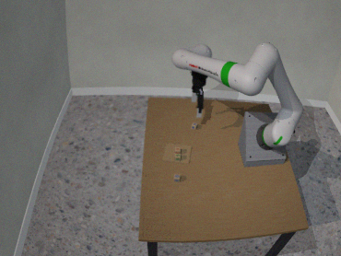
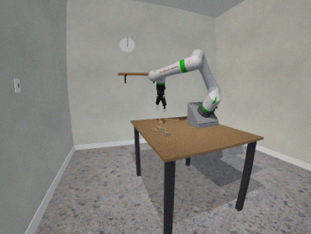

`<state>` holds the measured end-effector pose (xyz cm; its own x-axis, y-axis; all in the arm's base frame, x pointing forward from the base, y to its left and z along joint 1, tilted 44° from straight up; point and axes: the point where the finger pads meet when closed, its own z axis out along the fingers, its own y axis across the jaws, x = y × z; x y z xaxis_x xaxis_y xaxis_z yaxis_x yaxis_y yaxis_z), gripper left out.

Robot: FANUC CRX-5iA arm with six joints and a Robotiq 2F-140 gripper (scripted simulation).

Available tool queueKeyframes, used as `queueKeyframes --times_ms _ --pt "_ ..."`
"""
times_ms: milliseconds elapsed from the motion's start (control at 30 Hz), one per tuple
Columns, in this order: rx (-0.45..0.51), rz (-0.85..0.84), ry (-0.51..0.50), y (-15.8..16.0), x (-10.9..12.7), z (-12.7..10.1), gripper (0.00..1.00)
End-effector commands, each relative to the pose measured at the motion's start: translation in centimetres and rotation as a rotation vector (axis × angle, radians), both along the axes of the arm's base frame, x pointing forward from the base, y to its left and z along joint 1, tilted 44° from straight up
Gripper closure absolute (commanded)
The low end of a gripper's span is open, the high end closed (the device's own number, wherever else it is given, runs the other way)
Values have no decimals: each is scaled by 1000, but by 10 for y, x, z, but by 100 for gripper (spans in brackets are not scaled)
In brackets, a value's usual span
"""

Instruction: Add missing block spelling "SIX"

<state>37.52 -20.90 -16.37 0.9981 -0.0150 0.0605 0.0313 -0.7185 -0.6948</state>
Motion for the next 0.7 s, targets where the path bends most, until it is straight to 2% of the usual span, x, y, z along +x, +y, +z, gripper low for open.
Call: queueKeyframes --times_ms 0,100,133,600,667 --pt "5 -97 99 0 0 -1 0" --pt "7 -119 120 0 0 -1 0" --pt "11 -181 180 1 0 -1 0" --pt "32 -468 458 3 0 -3 0" --pt "32 -468 458 3 0 -3 0"
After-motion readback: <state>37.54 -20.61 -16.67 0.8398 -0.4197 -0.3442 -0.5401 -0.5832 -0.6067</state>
